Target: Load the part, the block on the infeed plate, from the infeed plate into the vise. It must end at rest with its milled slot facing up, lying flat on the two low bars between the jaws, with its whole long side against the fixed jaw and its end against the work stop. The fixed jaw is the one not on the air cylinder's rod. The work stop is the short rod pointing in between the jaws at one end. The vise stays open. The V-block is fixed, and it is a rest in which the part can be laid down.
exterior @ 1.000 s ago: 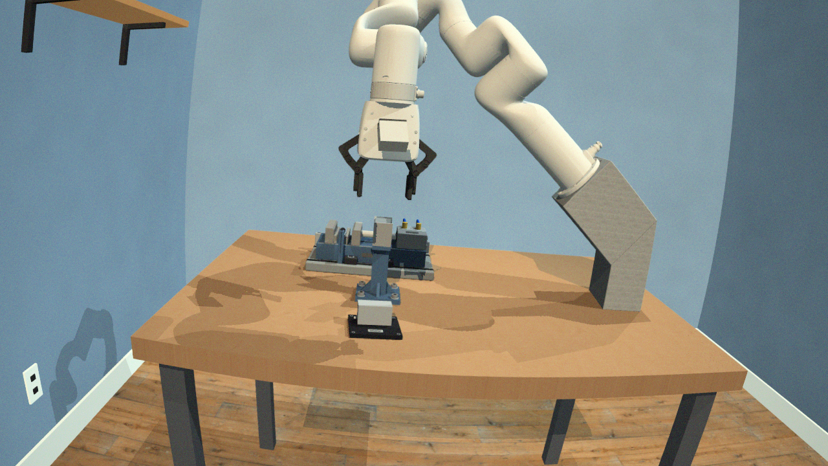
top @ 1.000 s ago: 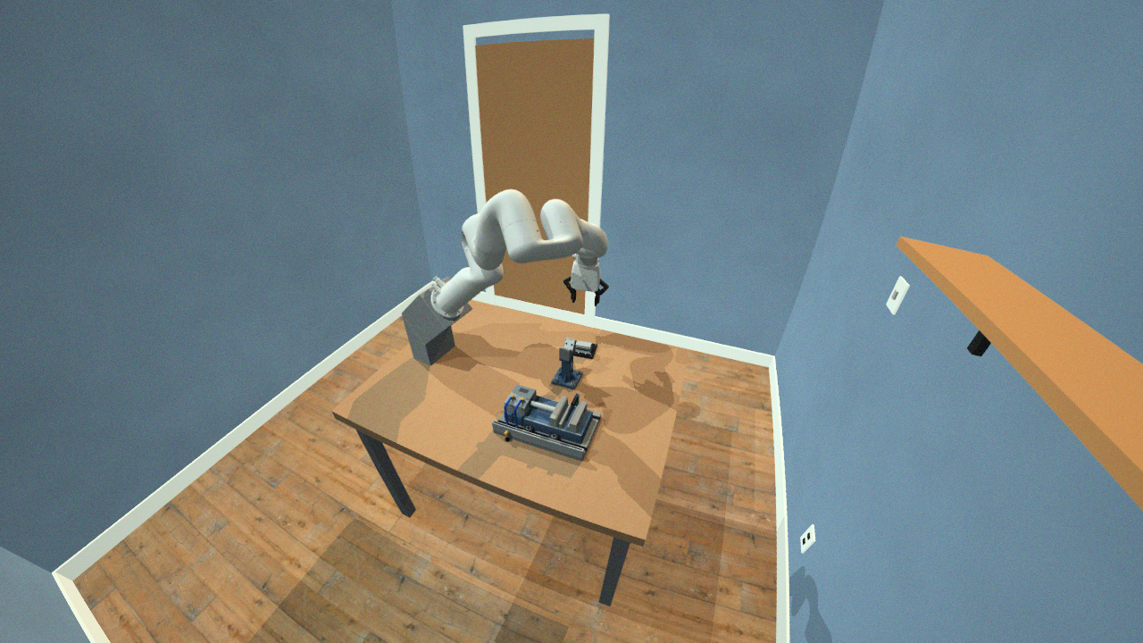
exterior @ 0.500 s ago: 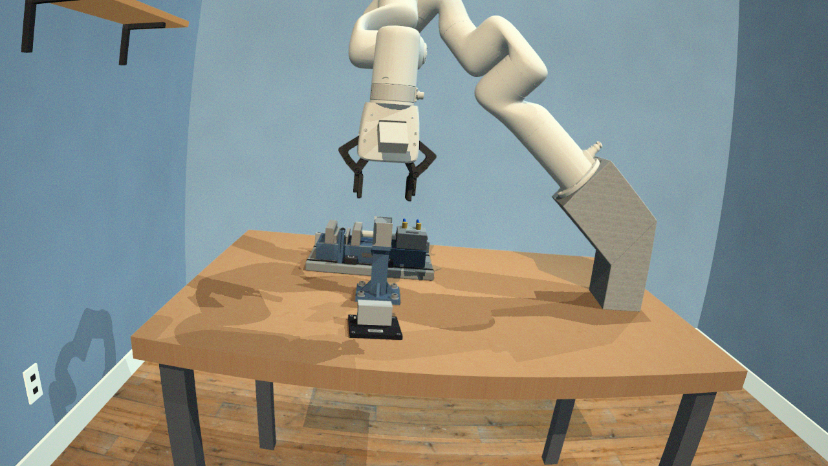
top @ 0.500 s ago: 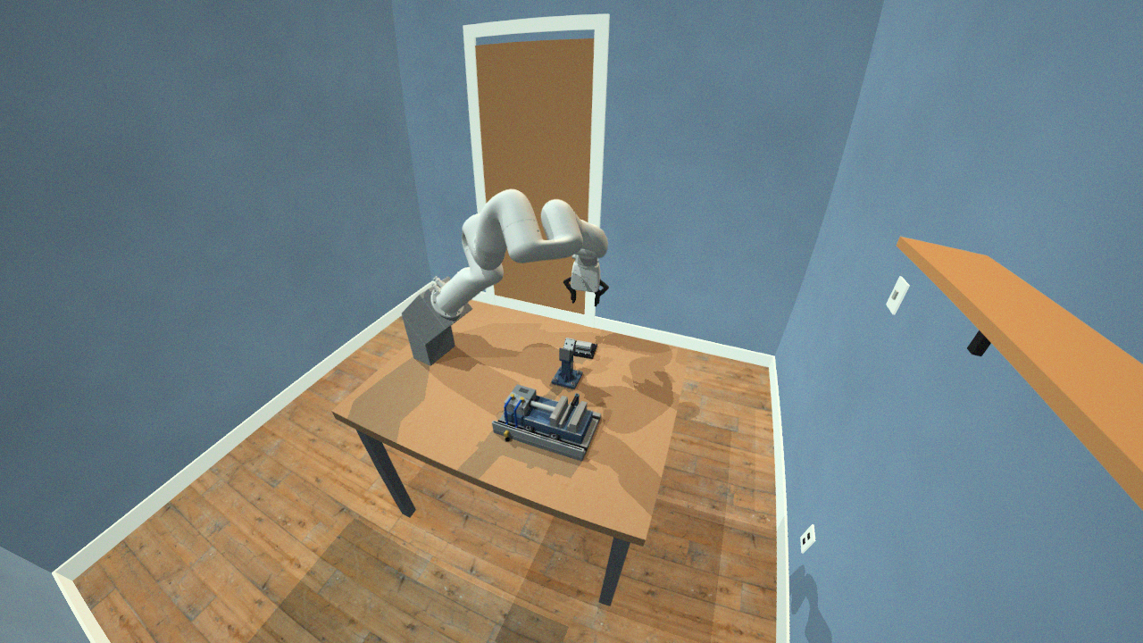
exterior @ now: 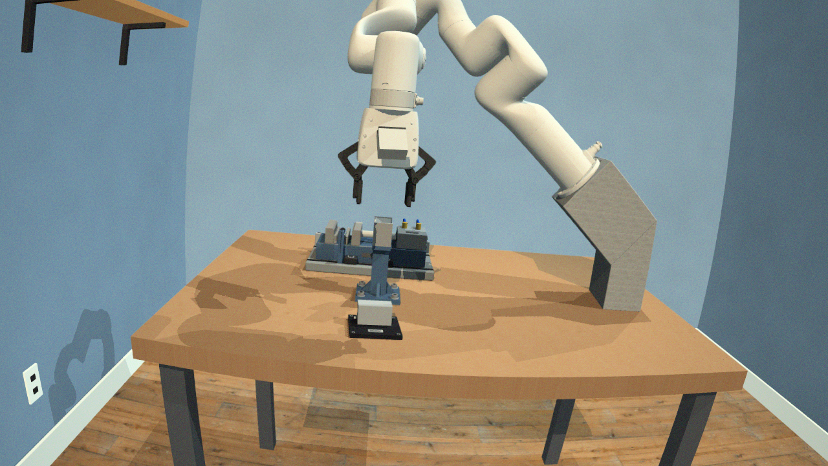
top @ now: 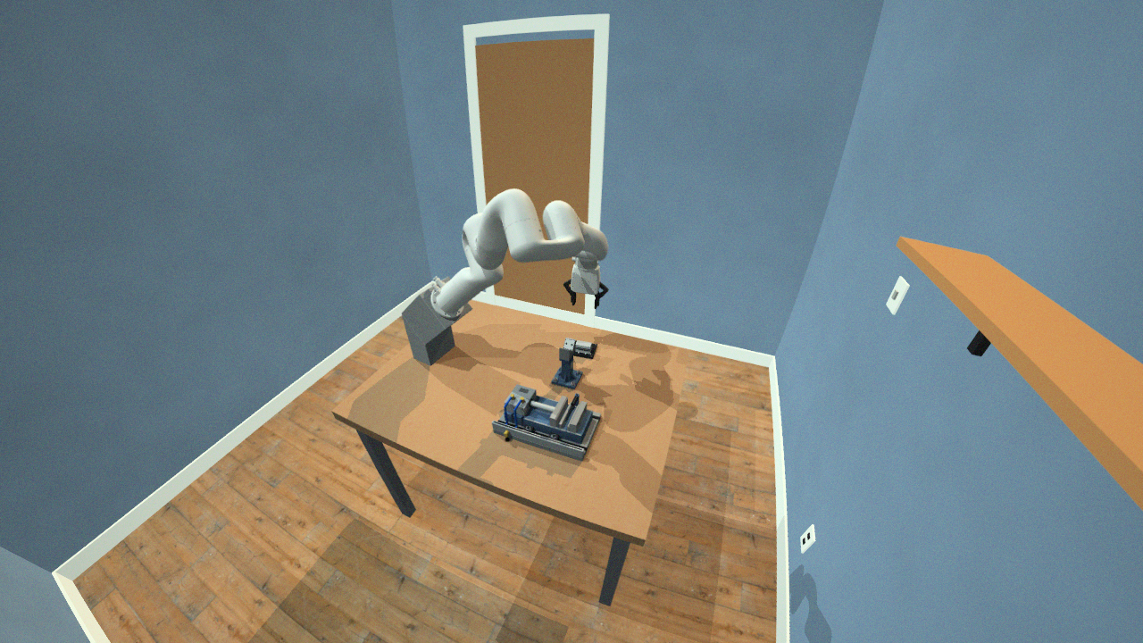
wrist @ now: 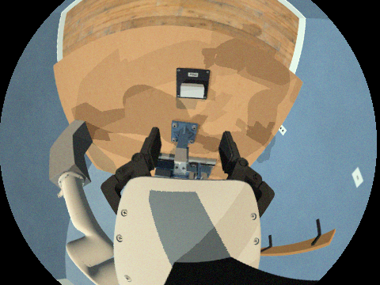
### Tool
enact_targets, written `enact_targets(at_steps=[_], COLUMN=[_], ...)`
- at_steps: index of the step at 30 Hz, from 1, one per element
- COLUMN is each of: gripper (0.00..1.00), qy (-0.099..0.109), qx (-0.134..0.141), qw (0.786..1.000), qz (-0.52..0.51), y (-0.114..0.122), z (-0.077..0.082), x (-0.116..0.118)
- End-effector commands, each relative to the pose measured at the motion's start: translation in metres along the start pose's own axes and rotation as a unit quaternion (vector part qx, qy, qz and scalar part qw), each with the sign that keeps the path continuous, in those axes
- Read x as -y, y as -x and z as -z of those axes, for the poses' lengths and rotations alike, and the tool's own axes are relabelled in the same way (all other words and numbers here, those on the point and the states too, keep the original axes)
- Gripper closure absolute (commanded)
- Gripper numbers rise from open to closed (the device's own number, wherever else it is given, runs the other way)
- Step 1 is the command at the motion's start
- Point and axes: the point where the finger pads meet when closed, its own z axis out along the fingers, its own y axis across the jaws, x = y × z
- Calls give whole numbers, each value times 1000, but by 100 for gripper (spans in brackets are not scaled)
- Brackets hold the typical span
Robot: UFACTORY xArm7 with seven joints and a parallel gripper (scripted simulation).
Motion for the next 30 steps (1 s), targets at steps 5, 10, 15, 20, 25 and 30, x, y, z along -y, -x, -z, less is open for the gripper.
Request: enact_targets(at_steps=[5, 10, 15, 20, 25, 30], gripper=[11, 11, 11, 11, 11, 11], qy=[1, 1, 1, 1, 1, 1], qx=[-1, -1, -1, -1, -1, -1], qw=[1000, 1000, 1000, 1000, 1000, 1000], qz=[0, 0, 0, 0, 0, 0], y=[-1, -1, -1, -1, -1, -1], z=[-10, -19, -25, -35, -47, -54], x=[-1, -1, -1, -1, -1, -1])
